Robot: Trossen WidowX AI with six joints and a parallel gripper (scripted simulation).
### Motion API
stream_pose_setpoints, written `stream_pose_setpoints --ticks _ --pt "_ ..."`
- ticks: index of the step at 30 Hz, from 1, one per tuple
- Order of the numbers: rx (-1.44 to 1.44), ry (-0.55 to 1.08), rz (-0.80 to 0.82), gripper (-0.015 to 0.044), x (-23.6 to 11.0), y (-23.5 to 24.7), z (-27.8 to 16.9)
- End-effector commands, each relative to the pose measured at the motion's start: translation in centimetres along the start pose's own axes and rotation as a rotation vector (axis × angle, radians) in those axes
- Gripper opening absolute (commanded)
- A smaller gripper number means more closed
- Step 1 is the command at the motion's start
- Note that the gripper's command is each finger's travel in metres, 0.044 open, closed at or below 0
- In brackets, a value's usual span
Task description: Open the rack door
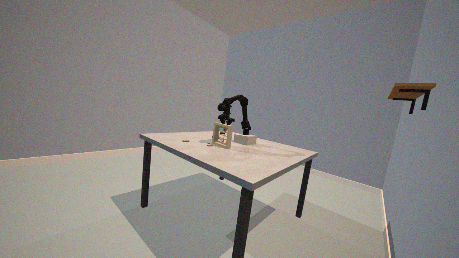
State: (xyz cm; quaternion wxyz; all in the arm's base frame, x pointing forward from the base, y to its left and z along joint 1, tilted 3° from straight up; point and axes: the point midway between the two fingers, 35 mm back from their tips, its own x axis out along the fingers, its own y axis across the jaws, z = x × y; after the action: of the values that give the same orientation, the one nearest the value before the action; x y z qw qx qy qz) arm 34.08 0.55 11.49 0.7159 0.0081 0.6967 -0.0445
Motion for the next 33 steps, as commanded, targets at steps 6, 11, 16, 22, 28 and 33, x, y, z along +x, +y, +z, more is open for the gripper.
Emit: stream_pose_setpoints --ticks 6,11,16,22,28,33 --pt "-0.003 0.006 -0.006 0.0286 1.7 -0.1 -0.2" --pt "-0.003 0.005 -0.006 0.0233 1.9 -0.1 -0.3" --pt "-0.003 0.005 -0.006 0.0102 1.9 -0.1 -0.3" --pt "-0.003 0.005 -0.006 0.0062 1.9 -0.1 -0.3" --pt "-0.003 0.005 -0.006 0.0022 1.9 -0.1 -0.3" --pt "0.005 0.005 -0.006 0.0014 1.9 -0.1 -0.3"
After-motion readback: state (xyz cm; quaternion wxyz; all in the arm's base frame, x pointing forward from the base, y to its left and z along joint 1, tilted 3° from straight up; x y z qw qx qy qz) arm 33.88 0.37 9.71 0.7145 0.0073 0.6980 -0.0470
